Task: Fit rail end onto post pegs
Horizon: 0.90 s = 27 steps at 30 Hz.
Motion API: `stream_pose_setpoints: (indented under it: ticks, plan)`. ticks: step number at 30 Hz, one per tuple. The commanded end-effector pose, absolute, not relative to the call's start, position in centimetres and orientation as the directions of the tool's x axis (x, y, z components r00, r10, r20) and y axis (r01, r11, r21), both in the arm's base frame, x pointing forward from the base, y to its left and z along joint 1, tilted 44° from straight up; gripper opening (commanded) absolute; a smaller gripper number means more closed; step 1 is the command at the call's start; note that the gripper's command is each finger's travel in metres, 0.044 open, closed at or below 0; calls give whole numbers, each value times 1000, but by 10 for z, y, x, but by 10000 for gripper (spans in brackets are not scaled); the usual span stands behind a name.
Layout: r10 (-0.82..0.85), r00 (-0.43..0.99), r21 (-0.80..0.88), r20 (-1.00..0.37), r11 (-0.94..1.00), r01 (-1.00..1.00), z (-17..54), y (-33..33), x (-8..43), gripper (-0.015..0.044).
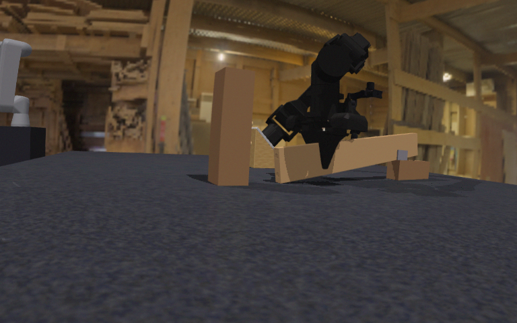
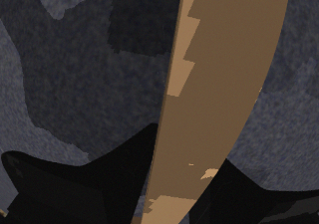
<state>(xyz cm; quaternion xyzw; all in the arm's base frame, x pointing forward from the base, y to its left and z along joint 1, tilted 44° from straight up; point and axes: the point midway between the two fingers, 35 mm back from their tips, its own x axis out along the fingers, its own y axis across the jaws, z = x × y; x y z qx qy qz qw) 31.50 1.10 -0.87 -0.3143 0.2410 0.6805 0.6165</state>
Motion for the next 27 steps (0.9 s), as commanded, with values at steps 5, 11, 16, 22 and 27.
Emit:
stream_pose_setpoints:
  ticks: [5, 11, 16, 22, 27]
  plan:
    - [690, -42, -58, -723, -120, -991, -9, 12, 315, 6]
    - [690, -42, -58, -723, -120, -991, -9, 12, 315, 0]
    - [690, -42, -58, -723, -120, -991, -9, 12, 315, 0]
    - [690, -42, -58, -723, -120, -991, -7, 9, 315, 0]
    - [690, -42, -58, -723, -120, -991, -5, 7, 316, 0]
